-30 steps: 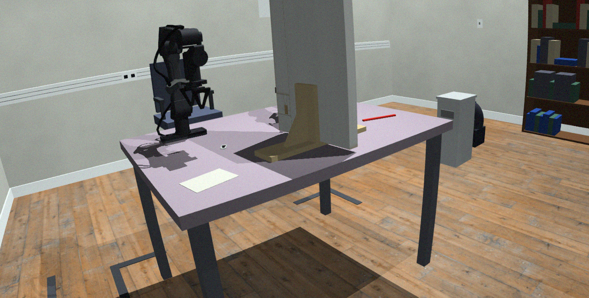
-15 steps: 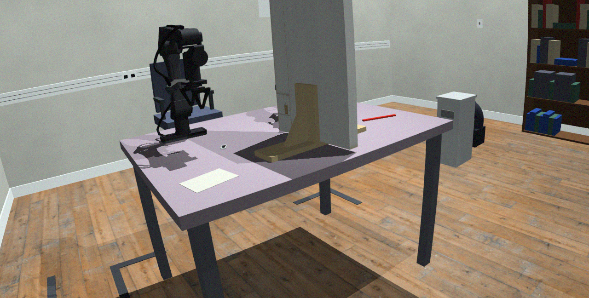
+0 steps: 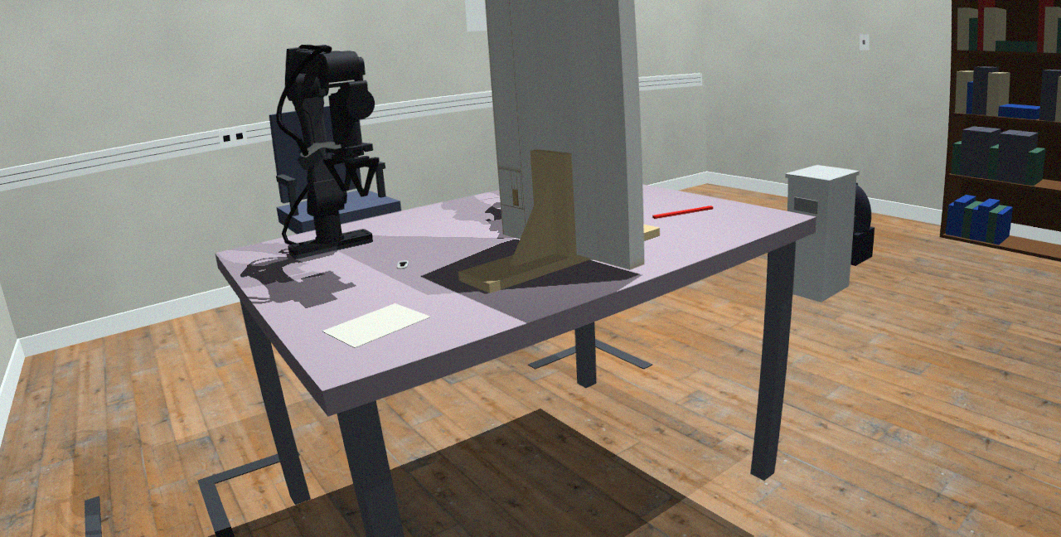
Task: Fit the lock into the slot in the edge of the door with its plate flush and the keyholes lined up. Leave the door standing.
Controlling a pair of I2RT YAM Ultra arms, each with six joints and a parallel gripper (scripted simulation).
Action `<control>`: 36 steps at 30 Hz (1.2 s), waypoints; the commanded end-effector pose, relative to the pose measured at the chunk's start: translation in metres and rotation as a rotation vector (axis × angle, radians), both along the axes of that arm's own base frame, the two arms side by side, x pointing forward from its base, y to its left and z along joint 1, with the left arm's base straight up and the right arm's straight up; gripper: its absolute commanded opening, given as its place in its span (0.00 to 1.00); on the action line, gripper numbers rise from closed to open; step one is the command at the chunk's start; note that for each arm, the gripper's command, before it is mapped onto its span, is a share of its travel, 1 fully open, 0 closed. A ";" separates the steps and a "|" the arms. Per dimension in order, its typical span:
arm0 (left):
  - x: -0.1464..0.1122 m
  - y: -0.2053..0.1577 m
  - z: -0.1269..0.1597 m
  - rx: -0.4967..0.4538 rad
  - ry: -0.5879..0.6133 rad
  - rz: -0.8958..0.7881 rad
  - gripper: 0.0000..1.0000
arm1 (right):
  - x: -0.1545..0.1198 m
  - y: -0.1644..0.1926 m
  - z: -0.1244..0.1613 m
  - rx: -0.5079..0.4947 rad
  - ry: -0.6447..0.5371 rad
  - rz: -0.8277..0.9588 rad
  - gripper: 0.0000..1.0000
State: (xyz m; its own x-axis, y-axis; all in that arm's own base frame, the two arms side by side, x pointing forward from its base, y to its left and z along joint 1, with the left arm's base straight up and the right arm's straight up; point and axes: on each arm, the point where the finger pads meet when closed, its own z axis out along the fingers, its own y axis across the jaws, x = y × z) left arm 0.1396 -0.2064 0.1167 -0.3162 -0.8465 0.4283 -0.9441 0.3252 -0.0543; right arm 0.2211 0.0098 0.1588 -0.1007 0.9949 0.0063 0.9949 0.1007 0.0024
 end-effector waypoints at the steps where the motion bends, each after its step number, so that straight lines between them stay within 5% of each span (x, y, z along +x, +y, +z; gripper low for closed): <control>1: 0.000 -0.005 0.006 -0.039 -0.060 -0.043 0.77 | -0.001 0.000 0.003 -0.006 -0.004 0.000 1.00; 36: 0.001 -0.003 -0.005 0.018 -0.244 -0.216 0.77 | -0.001 0.000 0.003 -0.006 -0.004 0.000 1.00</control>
